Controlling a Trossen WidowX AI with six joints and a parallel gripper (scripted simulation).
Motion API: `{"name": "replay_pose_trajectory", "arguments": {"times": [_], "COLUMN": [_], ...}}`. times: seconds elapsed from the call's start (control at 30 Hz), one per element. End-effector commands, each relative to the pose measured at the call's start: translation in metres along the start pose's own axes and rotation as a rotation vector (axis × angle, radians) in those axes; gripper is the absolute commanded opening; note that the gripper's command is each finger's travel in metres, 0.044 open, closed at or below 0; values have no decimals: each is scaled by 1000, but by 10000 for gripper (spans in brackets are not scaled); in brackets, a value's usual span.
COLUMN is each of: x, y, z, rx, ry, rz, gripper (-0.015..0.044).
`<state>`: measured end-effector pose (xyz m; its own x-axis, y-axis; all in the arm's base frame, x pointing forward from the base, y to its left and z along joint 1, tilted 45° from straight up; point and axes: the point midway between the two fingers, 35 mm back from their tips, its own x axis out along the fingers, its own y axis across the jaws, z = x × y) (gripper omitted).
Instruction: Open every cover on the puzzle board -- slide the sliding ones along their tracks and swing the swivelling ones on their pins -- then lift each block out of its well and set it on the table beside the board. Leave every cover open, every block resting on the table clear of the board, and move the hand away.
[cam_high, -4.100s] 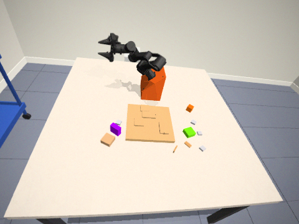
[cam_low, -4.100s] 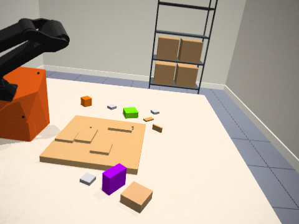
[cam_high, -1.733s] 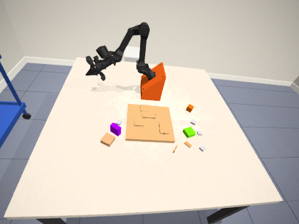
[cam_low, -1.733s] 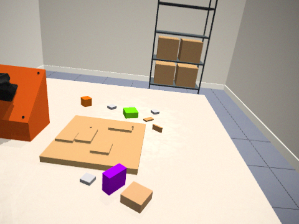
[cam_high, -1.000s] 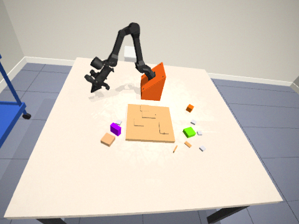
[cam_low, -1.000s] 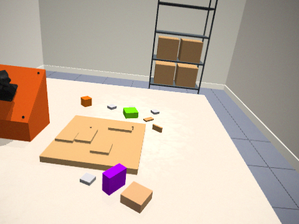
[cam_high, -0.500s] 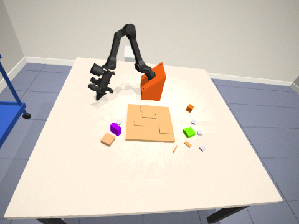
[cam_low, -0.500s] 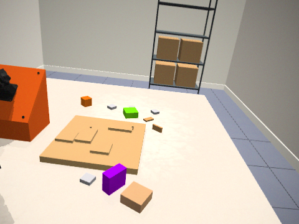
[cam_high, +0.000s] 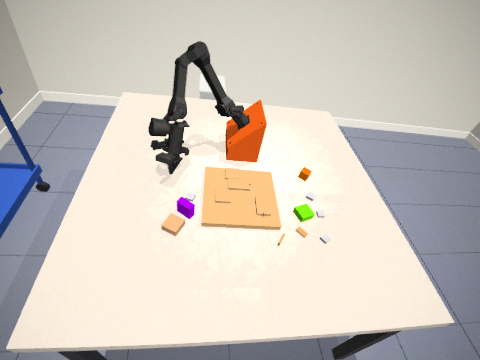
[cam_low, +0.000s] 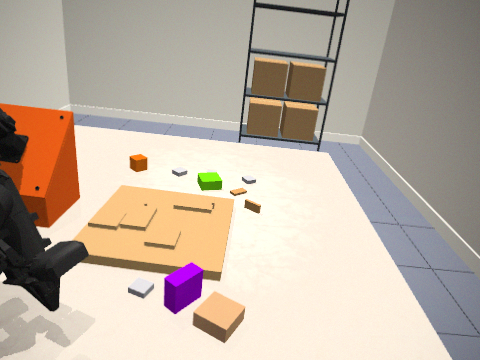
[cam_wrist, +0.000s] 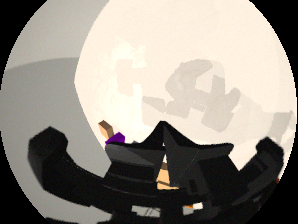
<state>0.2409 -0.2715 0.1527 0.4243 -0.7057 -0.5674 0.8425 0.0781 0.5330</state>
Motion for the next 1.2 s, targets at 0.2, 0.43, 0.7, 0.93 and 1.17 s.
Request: {"name": "replay_pose_trajectory", "arguments": {"times": [0.2,0.43,0.7,0.93,1.17], "x": [7,5,-2,-12,-28], "y": [10,15,17,17,17], "z": [-50,-89,-132,-166,-202], "rx": [-287,-492,-769,-1064,-1479], "ry": [115,202,290,345,380], "rz": [-93,-129,-170,-217,-275], "gripper": [0,0,0,0,0]}}
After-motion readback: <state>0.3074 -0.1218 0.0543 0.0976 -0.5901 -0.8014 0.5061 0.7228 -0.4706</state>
